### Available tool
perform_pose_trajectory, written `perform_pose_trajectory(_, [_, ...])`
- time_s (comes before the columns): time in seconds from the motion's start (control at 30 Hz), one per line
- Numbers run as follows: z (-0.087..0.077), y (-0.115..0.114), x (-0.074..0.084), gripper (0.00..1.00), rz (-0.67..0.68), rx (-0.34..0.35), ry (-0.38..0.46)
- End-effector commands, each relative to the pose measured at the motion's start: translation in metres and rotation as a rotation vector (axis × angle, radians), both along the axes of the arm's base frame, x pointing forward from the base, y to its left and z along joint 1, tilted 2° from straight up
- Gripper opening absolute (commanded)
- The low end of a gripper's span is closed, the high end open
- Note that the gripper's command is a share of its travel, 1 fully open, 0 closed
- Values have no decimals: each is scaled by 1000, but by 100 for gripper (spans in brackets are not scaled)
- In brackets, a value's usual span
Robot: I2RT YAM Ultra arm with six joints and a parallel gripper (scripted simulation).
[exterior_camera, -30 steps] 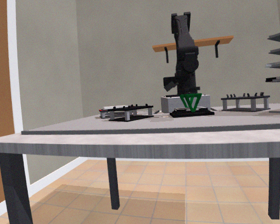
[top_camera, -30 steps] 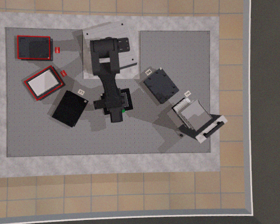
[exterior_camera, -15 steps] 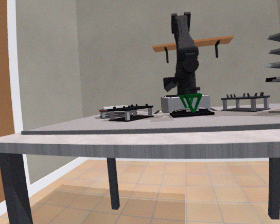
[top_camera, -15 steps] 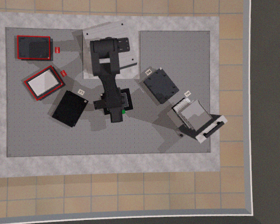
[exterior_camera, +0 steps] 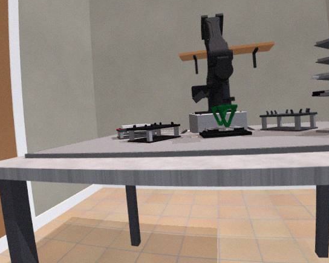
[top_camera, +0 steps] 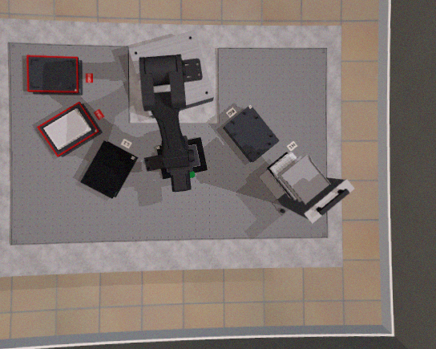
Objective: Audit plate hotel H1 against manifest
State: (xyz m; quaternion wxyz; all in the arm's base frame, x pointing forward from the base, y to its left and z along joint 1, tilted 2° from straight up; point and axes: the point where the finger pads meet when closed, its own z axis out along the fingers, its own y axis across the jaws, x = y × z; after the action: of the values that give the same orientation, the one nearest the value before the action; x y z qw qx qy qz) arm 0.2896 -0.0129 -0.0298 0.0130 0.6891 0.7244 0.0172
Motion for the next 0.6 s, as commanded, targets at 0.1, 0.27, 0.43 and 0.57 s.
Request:
perform_pose_trajectory(0.1, [27,-1,1,100,-1,-2,-10])
perform_pose_trajectory(0.27, [44,-1,0,100,-1,-2,-10])
perform_pose_trajectory(0.43, [53,-1,0,100,-1,-2,-10])
perform_pose_trajectory(0.57, [53,-1,0,100,-1,-2,-10])
